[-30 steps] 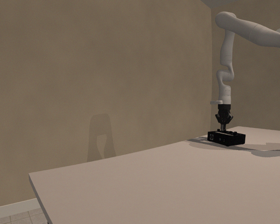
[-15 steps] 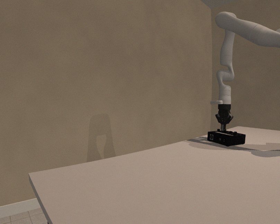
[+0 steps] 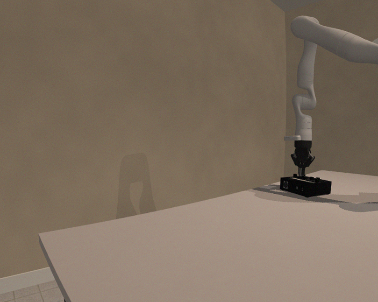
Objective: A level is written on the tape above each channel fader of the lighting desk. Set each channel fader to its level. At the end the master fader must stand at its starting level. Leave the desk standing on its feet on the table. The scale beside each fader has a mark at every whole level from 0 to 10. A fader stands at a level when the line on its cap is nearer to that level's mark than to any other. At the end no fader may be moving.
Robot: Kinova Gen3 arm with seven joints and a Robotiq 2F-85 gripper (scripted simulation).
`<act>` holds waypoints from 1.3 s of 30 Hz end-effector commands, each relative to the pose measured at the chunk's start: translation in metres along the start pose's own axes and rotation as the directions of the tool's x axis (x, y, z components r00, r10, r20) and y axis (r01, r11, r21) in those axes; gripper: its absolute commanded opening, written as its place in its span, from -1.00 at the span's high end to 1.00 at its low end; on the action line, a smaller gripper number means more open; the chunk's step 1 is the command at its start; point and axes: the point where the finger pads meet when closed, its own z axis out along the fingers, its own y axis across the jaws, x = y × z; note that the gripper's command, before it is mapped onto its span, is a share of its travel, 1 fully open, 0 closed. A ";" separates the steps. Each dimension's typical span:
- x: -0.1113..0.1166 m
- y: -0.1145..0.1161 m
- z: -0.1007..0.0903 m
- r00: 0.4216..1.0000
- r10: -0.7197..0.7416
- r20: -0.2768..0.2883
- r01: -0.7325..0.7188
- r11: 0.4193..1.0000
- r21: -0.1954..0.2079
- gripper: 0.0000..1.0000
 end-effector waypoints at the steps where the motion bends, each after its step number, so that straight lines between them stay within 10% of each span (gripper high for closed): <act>1: -0.001 0.001 -0.001 1.000 0.002 0.002 -0.002 1.000 -0.002 1.00; 39: 0.002 0.001 -0.001 1.000 0.002 0.002 -0.002 1.000 -0.002 1.00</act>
